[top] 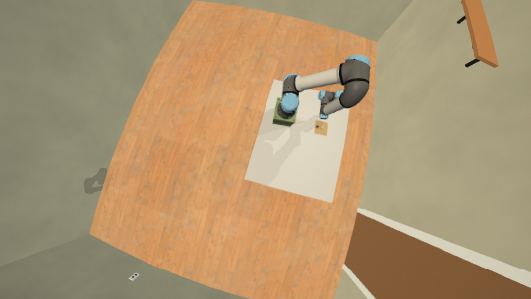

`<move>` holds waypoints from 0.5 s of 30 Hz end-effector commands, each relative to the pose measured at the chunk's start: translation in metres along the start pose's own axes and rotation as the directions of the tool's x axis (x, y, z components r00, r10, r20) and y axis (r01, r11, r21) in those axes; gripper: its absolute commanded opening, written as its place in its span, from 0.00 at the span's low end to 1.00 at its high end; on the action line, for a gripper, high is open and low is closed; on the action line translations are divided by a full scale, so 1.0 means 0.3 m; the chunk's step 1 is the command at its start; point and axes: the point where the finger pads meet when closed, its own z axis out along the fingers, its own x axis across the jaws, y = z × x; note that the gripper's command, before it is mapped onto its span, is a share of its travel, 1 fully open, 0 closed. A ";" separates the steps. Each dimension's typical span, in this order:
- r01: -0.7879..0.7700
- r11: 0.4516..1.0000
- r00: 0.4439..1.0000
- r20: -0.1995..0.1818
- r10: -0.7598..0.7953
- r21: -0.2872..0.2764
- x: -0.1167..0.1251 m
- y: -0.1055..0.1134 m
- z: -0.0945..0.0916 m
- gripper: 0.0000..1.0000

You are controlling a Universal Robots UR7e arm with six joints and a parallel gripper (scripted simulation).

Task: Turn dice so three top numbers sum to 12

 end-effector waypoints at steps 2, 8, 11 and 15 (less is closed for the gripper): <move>0.000 1.000 1.000 0.000 0.000 0.001 0.000 -0.001 0.004 0.70; 0.000 1.000 1.000 0.000 0.000 0.001 0.000 -0.001 0.019 0.70; 0.000 1.000 1.000 0.000 0.000 0.001 0.001 -0.002 0.030 0.70; 0.000 1.000 1.000 0.000 0.000 0.001 0.001 -0.002 0.038 0.70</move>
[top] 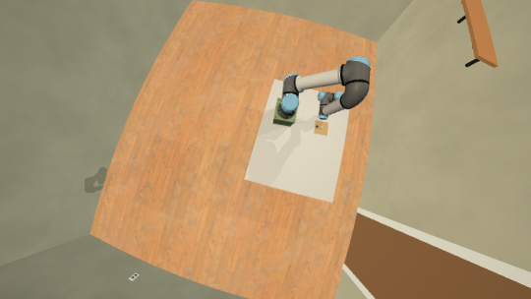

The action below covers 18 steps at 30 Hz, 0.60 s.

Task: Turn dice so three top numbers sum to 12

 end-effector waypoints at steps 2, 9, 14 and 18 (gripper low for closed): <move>0.000 1.000 1.000 0.000 0.000 0.002 0.000 -0.002 0.019 0.70; 0.000 1.000 1.000 0.000 0.000 0.002 0.001 -0.002 0.056 0.70; 0.000 1.000 1.000 0.000 0.000 0.002 0.001 -0.002 0.083 0.70; 0.000 1.000 1.000 0.000 0.000 0.002 0.002 -0.002 0.093 0.70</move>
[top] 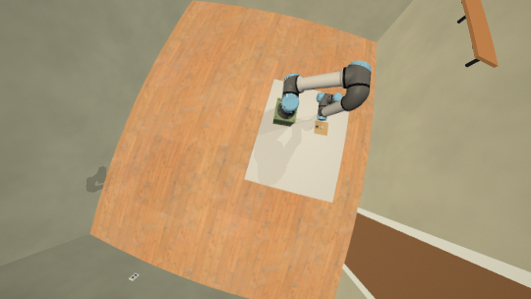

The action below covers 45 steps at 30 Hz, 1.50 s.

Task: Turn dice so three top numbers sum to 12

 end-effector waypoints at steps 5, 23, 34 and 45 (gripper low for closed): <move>0.000 1.000 1.000 0.000 0.000 0.002 0.001 -0.003 0.038 0.70; 0.000 1.000 1.000 0.000 0.000 0.002 0.001 -0.003 0.067 0.70; 0.000 1.000 1.000 0.000 0.000 0.002 0.001 -0.003 0.067 0.70; 0.000 1.000 1.000 0.000 0.000 0.002 0.001 -0.003 0.067 0.70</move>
